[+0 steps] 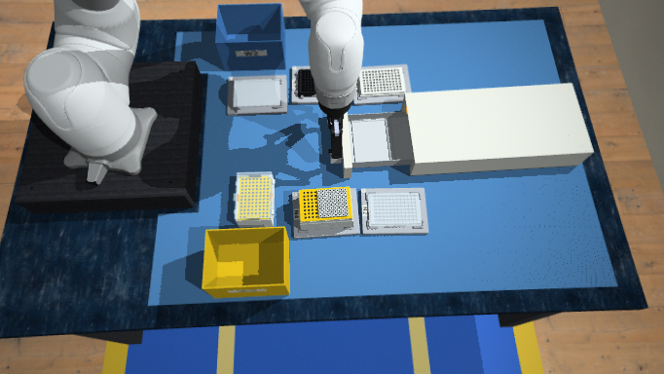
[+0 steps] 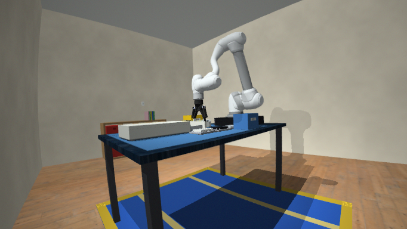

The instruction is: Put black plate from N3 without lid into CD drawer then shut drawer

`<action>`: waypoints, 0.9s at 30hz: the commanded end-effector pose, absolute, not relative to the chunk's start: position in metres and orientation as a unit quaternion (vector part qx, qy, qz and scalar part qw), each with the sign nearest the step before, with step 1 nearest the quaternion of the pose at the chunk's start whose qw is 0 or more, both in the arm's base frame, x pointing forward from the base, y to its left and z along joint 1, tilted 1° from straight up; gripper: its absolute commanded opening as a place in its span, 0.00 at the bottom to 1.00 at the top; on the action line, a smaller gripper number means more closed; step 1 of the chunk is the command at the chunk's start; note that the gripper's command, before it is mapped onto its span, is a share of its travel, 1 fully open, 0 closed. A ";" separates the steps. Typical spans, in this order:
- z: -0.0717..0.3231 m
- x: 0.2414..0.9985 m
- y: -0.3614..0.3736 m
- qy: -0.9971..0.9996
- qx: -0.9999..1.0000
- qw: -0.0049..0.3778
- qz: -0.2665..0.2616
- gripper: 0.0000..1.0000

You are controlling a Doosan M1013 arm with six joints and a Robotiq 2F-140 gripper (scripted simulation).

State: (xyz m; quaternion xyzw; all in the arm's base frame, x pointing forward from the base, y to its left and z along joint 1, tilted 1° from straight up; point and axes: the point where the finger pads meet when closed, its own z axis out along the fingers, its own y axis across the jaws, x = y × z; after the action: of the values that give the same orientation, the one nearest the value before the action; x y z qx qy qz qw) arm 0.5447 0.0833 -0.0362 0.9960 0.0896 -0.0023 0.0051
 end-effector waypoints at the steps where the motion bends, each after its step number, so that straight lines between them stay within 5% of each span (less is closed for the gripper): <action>1: -0.036 0.545 0.083 0.090 0.996 0.005 -0.002 0.61; 13: -0.036 0.545 0.083 0.090 0.996 0.005 -0.002 0.55; 14: -0.036 0.545 0.083 0.090 0.996 0.005 -0.002 0.00; 27: -0.036 0.545 0.083 0.090 0.996 0.005 -0.002 0.00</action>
State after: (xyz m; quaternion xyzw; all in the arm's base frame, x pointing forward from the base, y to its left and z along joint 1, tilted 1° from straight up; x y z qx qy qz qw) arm 0.5447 0.0832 -0.0362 0.9960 0.0896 -0.0023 0.0051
